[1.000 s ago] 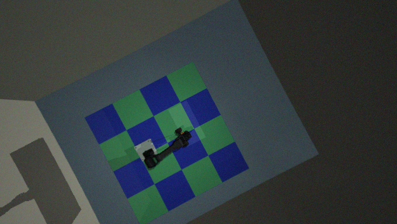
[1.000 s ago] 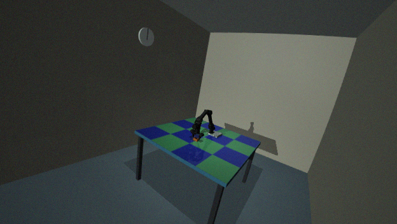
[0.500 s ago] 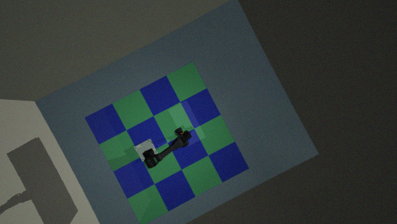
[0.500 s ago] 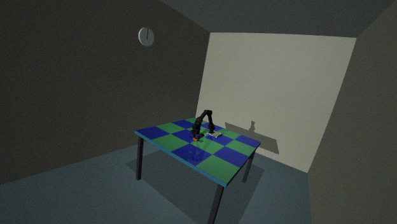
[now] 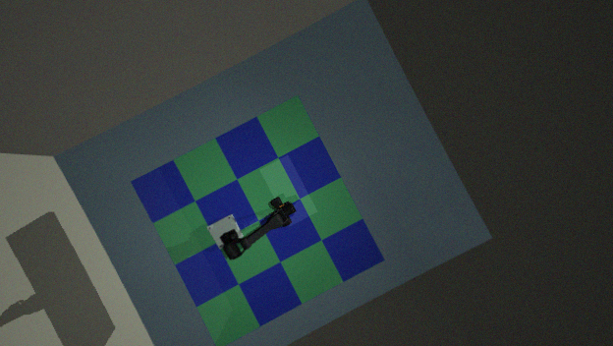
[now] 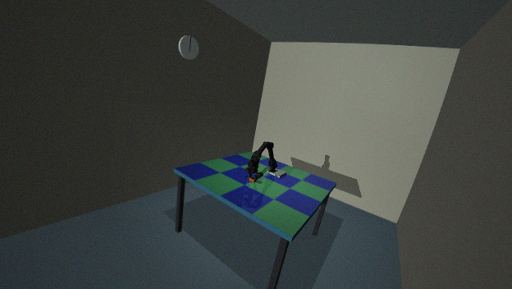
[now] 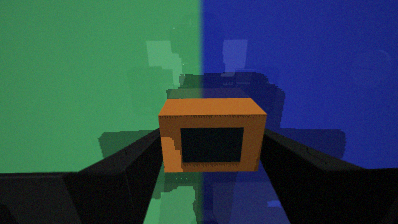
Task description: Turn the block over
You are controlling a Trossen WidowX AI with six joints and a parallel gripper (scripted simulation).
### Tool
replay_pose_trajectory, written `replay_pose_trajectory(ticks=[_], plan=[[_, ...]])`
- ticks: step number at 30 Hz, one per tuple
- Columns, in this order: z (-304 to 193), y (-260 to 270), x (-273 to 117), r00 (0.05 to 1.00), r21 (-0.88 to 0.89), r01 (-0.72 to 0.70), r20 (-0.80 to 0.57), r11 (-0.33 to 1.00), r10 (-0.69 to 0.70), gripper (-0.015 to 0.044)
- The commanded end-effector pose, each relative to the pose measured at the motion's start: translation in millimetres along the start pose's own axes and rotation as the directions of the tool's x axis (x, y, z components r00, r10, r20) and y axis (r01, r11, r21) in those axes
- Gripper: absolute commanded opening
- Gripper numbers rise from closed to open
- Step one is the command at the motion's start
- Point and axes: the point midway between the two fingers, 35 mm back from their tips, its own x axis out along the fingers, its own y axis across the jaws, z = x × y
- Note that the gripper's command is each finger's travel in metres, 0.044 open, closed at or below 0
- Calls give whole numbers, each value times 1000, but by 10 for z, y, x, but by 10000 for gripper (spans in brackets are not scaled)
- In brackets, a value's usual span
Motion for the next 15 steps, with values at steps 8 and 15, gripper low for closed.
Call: replay_pose_trajectory(ticks=[8,15], plan=[[1,3,-281,1000,-6,-2,-3,1000,2,0],[15,5,-259,999,-6,-3,46,1000,3,0]])
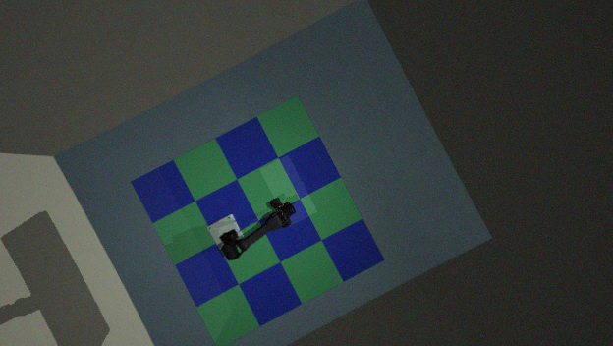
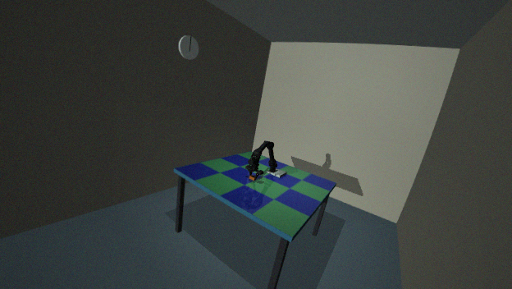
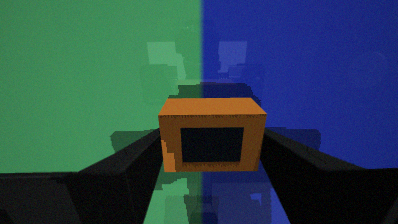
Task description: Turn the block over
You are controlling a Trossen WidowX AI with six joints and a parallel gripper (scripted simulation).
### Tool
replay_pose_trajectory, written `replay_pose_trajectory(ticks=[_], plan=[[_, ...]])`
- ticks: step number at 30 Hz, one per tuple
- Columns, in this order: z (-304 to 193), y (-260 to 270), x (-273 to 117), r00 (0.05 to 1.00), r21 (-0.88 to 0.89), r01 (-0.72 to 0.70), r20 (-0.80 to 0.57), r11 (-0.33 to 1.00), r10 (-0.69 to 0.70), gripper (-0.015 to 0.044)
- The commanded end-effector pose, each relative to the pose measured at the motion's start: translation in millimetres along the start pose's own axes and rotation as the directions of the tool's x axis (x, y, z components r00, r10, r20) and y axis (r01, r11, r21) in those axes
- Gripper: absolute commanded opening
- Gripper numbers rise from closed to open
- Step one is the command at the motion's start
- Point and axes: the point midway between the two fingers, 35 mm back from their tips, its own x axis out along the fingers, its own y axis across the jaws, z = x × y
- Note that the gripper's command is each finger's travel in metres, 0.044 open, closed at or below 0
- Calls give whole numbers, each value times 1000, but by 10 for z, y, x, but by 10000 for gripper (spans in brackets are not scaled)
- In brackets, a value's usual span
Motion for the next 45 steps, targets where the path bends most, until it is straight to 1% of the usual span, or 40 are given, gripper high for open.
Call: replay_pose_trajectory(ticks=[1,17,34,45], plan=[[11,0,-30,999,-1,-2,53,1000,2,0],[27,5,29,961,-2,-4,277,1000,4,0],[-50,0,22,867,-1,-1,498,1000,2,0],[-34,3,59,843,0,-2,538,1000,2,0]])
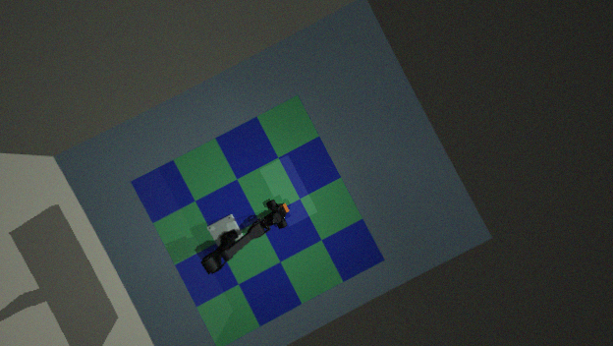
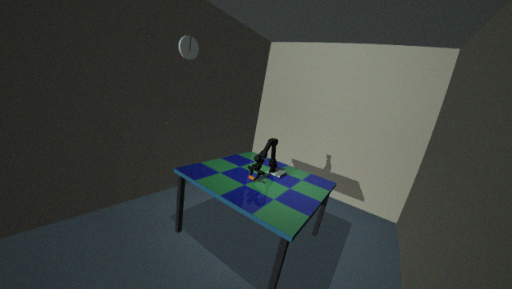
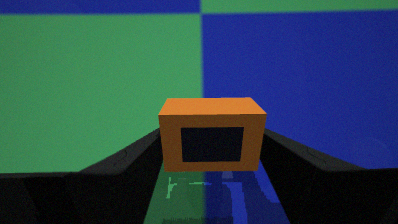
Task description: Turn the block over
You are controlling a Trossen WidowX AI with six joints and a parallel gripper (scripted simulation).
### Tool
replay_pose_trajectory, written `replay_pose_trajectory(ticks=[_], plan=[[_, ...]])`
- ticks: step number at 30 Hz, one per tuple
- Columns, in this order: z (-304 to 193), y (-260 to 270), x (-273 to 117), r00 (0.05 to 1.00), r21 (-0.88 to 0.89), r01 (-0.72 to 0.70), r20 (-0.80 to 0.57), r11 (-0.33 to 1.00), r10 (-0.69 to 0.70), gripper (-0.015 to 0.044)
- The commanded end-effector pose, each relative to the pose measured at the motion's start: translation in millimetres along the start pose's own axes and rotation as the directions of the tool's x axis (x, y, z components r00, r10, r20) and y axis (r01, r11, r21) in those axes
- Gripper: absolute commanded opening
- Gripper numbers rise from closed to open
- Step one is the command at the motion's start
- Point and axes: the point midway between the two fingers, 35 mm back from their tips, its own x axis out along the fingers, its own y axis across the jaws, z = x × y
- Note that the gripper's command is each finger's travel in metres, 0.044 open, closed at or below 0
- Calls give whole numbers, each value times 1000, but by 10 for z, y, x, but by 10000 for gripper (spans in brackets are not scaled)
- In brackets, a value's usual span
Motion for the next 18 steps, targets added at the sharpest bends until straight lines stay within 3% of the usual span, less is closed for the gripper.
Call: replay_pose_trajectory(ticks=[1,18], plan=[[27,-4,29,999,-4,3,44,1000,-3,0],[-16,7,311,954,-1,-2,301,1000,3,0]])
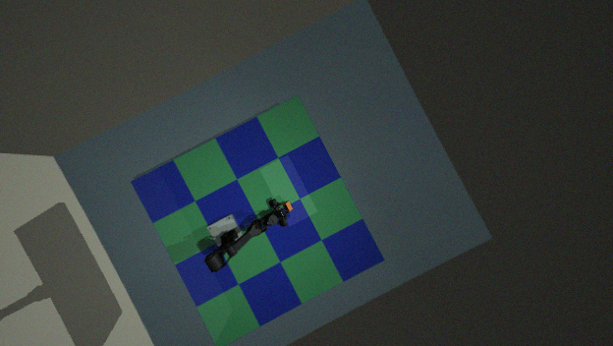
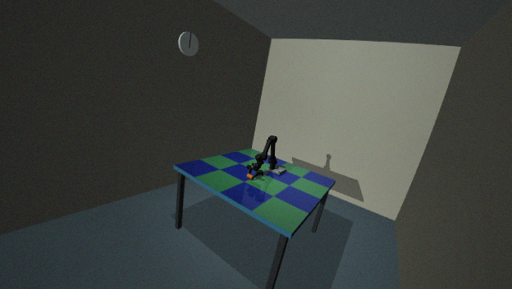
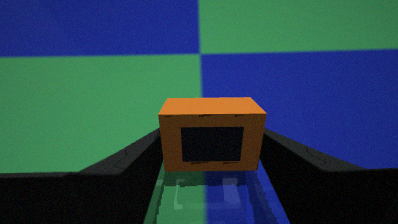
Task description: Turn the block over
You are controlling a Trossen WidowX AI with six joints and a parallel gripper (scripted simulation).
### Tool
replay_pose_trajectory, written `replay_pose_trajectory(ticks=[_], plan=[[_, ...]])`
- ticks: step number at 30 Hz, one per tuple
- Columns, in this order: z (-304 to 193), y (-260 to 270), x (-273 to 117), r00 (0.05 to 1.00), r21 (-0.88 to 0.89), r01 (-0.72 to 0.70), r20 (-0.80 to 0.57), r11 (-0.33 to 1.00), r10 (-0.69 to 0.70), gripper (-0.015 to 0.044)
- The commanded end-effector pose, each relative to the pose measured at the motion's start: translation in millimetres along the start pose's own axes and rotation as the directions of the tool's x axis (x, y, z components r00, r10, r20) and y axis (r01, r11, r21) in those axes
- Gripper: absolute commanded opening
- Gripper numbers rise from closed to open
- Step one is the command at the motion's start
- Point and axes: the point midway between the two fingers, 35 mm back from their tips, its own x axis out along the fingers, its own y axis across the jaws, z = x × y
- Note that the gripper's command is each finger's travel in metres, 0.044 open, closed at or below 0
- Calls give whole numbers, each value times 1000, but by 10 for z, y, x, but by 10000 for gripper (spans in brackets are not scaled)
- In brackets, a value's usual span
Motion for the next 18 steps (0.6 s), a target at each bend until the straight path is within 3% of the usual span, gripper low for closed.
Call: replay_pose_trajectory(ticks=[1,18], plan=[[-87,10,44,999,-7,-6,42,1000,6,0],[-187,-9,-100,957,-13,-1,289,1000,5,0]])
